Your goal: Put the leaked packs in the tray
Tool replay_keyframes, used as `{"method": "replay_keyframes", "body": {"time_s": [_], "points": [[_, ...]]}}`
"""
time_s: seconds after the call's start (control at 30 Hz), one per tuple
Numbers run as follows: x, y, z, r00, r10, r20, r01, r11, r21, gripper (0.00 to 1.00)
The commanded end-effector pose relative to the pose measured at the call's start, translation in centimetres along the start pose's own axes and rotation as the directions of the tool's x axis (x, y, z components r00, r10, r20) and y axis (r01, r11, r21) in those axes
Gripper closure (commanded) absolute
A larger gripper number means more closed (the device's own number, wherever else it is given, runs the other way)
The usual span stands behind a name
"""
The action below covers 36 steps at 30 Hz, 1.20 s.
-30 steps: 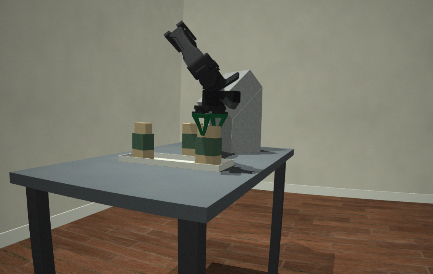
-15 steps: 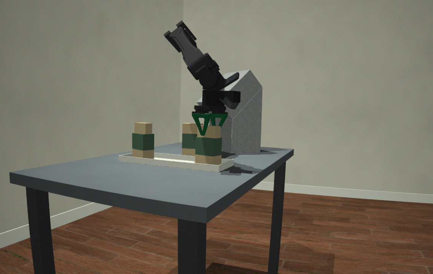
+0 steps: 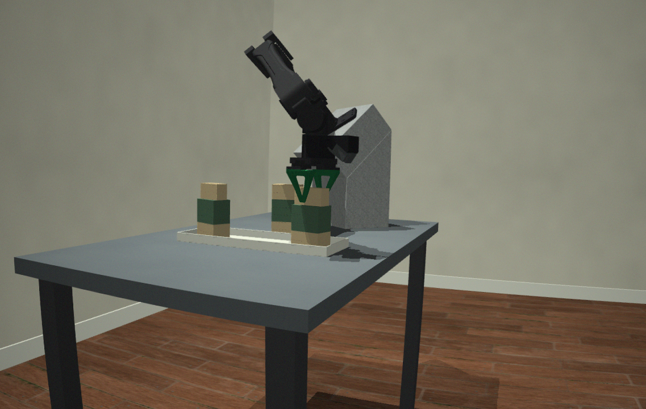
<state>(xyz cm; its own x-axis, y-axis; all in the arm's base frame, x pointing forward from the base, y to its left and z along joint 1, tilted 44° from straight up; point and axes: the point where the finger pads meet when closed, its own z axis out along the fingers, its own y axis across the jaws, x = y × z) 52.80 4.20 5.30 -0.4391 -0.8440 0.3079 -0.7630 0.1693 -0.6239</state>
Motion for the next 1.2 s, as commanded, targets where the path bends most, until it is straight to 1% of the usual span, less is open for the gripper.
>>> {"method": "replay_keyframes", "body": {"time_s": [0.0, 0.23, 0.3, 0.33, 0.4, 0.47, 0.53, 0.57, 0.63, 0.7, 0.73, 0.77, 0.8, 0.83, 0.97, 1.0, 1.07, 1.17], "points": [[-0.8, -0.5, -1.5, 1.0, -0.008, 0.029, 0.007, 1.0, 0.018, 0.21], [-0.8, -0.5, -1.5, 1.0, -0.008, 0.029, 0.007, 1.0, 0.018, 0.21], [-0.6, -0.5, -2.1, 1.0, -0.002, 0.023, 0.001, 1.0, 0.017, 0.21], [-0.5, -0.6, -2.8, 1.0, -0.001, 0.019, 0.0, 1.0, 0.021, 0.21], [-0.5, -0.6, -2.8, 1.0, -0.001, 0.019, 0.0, 1.0, 0.021, 0.21], [-0.5, -1.3, -5.6, 1.0, 0.013, 0.028, -0.013, 0.999, 0.034, 0.21], [-0.5, -1.2, -8.2, 0.999, 0.013, 0.029, -0.014, 0.999, 0.033, 0.21], [-0.4, -1.1, -9.2, 0.999, 0.013, 0.029, -0.014, 0.999, 0.033, 0.21], [-0.4, -1.1, -10.0, 0.999, 0.013, 0.03, -0.014, 0.999, 0.033, 0.21], [-0.5, -0.9, -9.9, 1.0, 0.009, 0.027, -0.01, 1.0, 0.029, 0.21], [-0.9, -0.1, -8.9, 1.0, -0.011, 0.013, 0.01, 1.0, 0.011, 0.21], [-0.9, -0.1, -8.9, 1.0, -0.011, 0.013, 0.01, 1.0, 0.011, 0.21], [-0.1, 0.4, -7.9, 1.0, -0.009, -0.005, 0.009, 1.0, -0.01, 0.21], [0.0, 1.0, -7.6, 1.0, -0.022, -0.013, 0.022, 1.0, -0.023, 0.21], [-0.2, 1.1, -7.8, 1.0, -0.026, -0.01, 0.026, 0.999, -0.021, 0.21], [-0.3, 0.3, -9.4, 1.0, -0.013, 0.017, 0.013, 1.0, 0.004, 0.21], [-0.5, -0.8, -10.0, 0.999, 0.009, 0.034, -0.01, 1.0, 0.024, 0.21], [-0.6, -0.9, -10.0, 0.999, 0.011, 0.036, -0.012, 1.0, 0.027, 0.21]]}}
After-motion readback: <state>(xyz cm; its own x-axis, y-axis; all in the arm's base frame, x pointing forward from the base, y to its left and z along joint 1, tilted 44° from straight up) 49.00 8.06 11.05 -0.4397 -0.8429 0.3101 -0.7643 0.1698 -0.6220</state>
